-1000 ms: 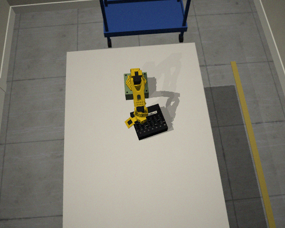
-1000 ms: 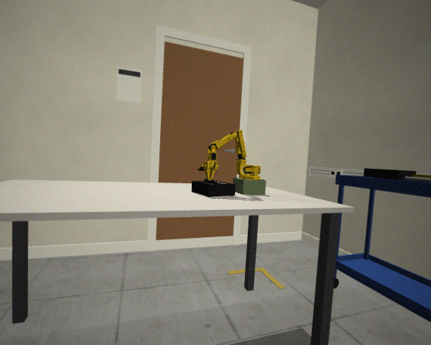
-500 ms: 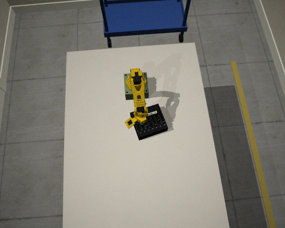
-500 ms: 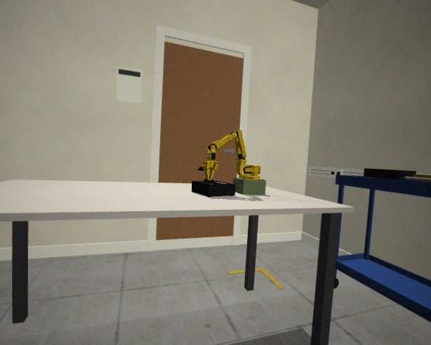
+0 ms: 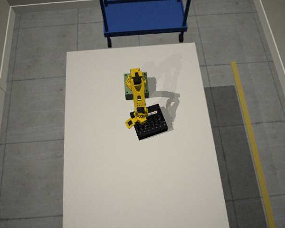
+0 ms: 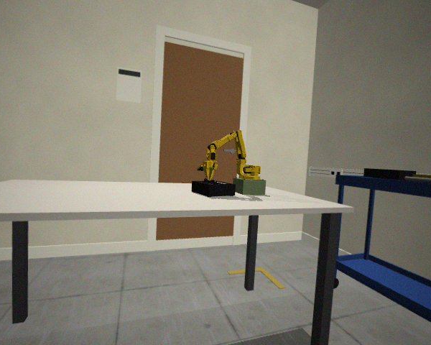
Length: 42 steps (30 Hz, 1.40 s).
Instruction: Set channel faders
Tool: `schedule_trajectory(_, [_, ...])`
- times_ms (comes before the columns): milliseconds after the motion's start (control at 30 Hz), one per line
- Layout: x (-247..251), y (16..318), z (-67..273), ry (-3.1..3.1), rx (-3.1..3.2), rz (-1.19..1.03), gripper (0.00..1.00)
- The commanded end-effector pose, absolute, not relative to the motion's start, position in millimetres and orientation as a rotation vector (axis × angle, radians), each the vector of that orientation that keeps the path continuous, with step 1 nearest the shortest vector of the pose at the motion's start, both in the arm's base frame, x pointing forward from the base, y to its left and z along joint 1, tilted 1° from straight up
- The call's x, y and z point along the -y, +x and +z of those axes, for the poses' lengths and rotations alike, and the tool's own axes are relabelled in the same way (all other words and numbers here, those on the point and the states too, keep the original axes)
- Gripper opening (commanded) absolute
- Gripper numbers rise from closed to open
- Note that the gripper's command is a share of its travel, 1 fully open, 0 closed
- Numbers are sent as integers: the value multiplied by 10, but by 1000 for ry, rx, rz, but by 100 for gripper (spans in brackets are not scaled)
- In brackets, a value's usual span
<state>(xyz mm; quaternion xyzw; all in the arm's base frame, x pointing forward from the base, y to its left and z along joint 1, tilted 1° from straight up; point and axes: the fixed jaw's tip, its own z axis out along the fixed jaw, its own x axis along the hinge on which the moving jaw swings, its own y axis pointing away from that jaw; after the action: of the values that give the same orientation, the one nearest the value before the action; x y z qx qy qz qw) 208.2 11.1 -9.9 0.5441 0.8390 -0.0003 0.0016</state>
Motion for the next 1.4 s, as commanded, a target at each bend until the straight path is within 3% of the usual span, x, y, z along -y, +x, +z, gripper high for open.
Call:
schedule_trajectory(0, [-151,2131,-90,1696,-2633,11,0])
schedule_trajectory(1367, [-168,2192,-73,1688,-2638,11,0])
